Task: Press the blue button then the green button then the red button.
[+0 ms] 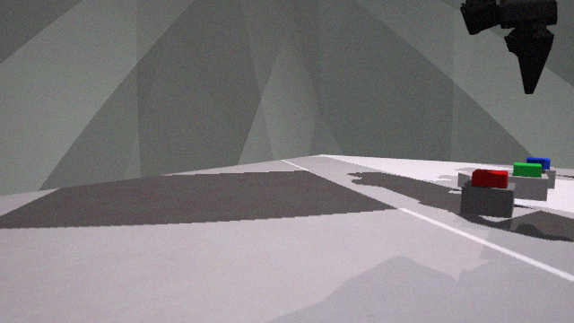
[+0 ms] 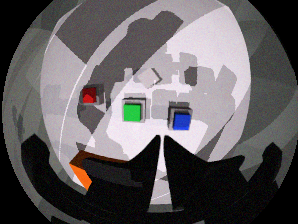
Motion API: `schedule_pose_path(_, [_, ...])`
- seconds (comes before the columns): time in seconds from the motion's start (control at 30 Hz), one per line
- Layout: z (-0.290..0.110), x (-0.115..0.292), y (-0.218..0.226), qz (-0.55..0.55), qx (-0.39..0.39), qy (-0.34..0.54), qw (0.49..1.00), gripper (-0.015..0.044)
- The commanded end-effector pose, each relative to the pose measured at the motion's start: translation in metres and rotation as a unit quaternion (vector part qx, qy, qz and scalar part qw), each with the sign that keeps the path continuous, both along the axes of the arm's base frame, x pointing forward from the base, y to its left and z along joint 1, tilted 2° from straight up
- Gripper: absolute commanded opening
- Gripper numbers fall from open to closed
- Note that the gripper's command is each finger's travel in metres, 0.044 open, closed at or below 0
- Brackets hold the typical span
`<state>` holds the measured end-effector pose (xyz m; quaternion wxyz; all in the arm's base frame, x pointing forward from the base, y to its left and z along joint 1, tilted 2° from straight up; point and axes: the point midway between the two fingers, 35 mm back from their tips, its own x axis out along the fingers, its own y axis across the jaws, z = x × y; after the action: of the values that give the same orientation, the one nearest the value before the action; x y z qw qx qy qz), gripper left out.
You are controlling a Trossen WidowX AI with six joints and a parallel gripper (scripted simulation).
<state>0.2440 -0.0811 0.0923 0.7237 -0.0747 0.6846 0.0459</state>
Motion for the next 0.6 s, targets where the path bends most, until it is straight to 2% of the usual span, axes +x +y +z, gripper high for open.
schedule_pose_path(0.0, [-0.004,-0.008,0.042,0.002,0.002,0.006,1.0,0.002])
schedule_pose_path(0.2, [-0.007,-0.009,0.05,0.002,0.002,0.006,1.0,0.002])
schedule_pose_path(0.37, [-0.063,-0.007,0.048,0.002,0.002,0.006,1.0,0.002])
schedule_pose_path(0.57, [-0.067,-0.007,0.048,0.002,0.002,0.006,1.0,0.002])
